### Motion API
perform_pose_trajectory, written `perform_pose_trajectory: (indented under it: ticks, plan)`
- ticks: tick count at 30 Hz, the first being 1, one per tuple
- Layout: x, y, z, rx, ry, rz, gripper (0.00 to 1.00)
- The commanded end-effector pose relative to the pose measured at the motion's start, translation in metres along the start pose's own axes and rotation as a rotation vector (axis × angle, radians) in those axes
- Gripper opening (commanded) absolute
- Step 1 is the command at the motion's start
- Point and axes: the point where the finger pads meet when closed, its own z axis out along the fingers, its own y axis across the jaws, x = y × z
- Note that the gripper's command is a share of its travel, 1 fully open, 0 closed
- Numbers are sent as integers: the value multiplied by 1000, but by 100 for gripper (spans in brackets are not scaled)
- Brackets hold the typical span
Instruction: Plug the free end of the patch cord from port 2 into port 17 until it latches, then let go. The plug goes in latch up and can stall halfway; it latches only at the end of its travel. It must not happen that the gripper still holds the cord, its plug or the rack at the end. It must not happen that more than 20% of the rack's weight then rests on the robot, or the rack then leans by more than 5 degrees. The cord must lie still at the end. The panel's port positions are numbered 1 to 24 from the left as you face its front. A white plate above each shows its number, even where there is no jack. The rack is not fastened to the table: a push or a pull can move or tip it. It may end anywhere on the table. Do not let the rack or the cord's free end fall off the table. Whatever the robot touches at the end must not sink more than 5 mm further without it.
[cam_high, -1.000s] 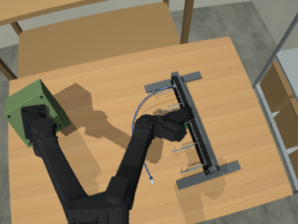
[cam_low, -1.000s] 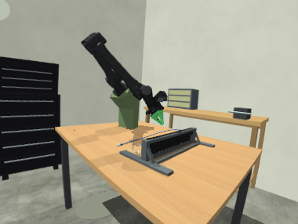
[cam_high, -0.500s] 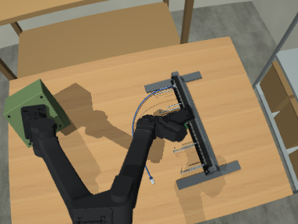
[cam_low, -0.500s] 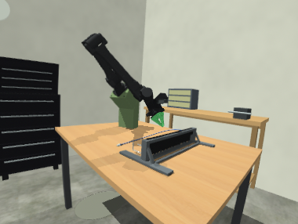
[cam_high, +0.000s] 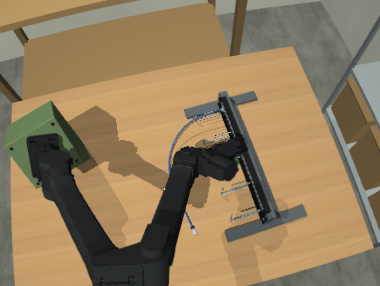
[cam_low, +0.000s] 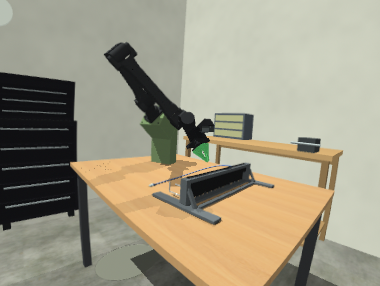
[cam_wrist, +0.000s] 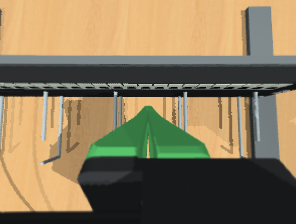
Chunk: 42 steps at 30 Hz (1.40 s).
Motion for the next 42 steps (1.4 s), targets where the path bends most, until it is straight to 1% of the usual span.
perform_pose_trajectory:
  ticks: [1, 10, 27, 42]
  plan:
    - [-2, -13, -1, 19, -7, -4, 0]
    - [-5, -18, -2, 27, -14, 1, 0]
    - [2, -8, 2, 14, -1, -6, 0]
    - [4, -6, 4, 11, 3, -7, 0]
